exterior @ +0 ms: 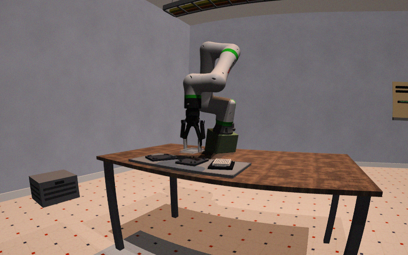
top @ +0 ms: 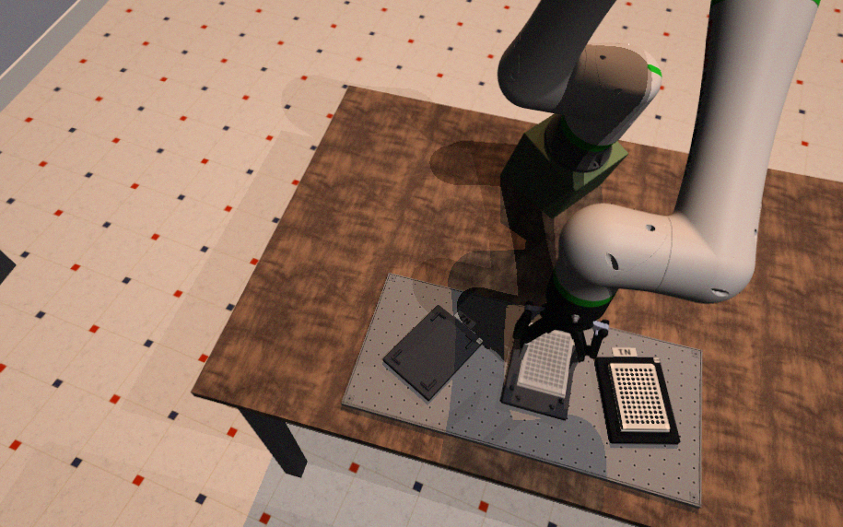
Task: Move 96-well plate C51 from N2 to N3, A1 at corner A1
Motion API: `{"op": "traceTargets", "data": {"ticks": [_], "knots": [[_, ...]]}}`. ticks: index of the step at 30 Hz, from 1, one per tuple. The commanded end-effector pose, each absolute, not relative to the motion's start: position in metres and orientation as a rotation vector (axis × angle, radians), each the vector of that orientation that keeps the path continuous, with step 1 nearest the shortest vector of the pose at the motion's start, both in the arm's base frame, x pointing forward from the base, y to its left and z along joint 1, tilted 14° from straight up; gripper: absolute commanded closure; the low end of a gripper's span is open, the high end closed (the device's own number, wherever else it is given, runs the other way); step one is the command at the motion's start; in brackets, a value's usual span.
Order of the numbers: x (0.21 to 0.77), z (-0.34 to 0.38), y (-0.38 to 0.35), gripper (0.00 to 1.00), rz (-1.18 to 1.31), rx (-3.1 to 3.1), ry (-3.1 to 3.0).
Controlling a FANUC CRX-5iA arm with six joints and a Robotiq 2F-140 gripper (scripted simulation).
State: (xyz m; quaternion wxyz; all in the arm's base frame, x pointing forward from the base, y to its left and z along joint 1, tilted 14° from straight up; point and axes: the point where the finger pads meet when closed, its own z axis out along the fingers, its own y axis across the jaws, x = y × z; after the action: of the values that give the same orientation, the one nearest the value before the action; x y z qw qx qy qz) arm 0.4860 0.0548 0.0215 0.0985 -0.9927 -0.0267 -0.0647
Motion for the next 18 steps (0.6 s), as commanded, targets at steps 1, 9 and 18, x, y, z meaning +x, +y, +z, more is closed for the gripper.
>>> {"op": "traceTargets", "data": {"ticks": [1, 9, 18], "knots": [[0.486, 0.022, 0.055, 1.00, -0.192, -2.937, -0.079], [0.487, 0.017, 0.056, 1.00, -0.192, -2.937, -0.079], [0.488, 0.005, 0.058, 1.00, -0.192, -2.937, -0.079]]}}
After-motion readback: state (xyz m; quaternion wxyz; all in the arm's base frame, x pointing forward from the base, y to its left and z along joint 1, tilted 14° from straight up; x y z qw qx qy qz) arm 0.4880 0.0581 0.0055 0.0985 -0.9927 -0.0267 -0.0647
